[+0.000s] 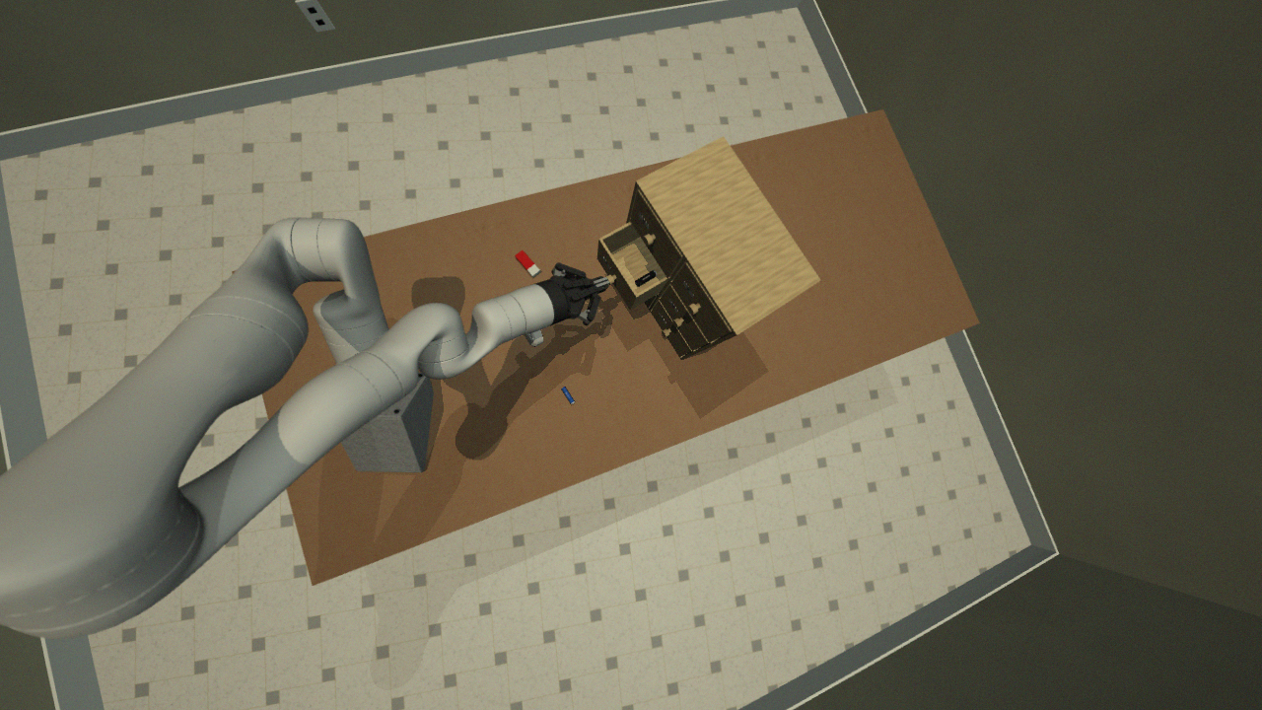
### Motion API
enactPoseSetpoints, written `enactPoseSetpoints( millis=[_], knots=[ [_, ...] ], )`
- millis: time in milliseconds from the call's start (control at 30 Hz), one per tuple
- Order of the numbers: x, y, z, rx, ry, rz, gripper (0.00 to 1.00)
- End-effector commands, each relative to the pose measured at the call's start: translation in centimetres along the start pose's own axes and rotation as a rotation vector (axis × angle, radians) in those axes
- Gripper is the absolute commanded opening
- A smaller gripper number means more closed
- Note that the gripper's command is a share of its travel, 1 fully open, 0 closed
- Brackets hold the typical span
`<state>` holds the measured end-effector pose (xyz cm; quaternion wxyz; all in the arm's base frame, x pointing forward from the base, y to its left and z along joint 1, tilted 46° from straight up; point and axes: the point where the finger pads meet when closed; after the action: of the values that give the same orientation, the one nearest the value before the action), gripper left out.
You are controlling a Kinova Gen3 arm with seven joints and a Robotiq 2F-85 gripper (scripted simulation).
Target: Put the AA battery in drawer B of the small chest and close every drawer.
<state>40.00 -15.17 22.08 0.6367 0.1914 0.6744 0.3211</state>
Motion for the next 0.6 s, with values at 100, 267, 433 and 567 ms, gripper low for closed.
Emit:
enactPoseSetpoints(
  millis=[100,267,433,567],
  knots=[
    [-0.3,0.2,0.9,-0.004,0.006,-0.004,0.00],
    [-0.8,0.3,1.7,-0.004,0.006,-0.004,0.00],
    [-1.2,0.3,2.6,-0.004,0.006,-0.004,0.00],
    [-1.4,0.3,2.9,-0.004,0.006,-0.004,0.00]
  ],
)
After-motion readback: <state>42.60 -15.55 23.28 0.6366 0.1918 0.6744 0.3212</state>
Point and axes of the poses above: the point where the finger pads meet when closed, its own z axis out along the fingers, its own y axis across the jaws, x = y × z, and after that the axes turned 6 degrees about z, right-handed
